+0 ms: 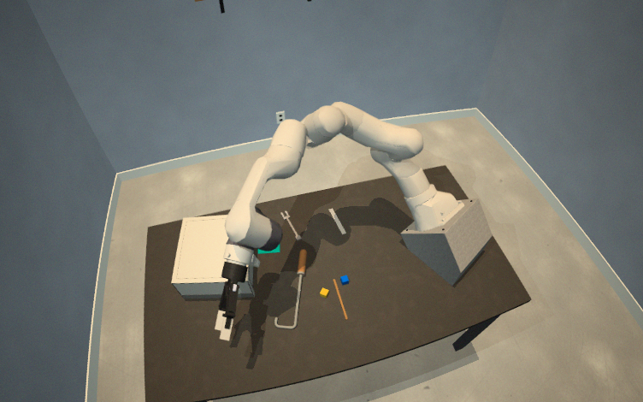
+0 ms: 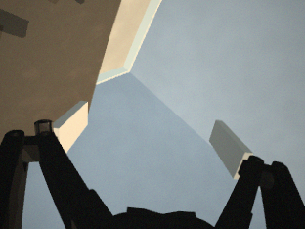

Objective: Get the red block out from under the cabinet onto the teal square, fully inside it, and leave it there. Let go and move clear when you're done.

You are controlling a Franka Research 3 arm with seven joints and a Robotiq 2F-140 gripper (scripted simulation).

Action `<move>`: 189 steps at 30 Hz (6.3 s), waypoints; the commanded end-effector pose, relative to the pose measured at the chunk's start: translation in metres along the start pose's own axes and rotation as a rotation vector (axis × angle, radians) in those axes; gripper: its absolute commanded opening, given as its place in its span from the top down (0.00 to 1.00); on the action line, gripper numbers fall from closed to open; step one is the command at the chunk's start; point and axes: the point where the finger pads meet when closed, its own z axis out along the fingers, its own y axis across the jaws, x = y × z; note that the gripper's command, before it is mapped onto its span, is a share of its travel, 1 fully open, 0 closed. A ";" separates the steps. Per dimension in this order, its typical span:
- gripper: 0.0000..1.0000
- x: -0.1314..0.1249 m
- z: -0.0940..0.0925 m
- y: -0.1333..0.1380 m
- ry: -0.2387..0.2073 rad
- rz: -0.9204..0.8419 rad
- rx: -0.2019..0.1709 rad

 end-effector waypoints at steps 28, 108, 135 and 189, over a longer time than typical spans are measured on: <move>1.00 0.042 -0.073 -0.019 -0.072 0.282 0.244; 1.00 0.209 -0.367 -0.089 -0.358 1.406 1.216; 1.00 0.209 -0.367 -0.089 -0.358 1.406 1.216; 1.00 0.210 -0.367 -0.089 0.342 0.184 1.055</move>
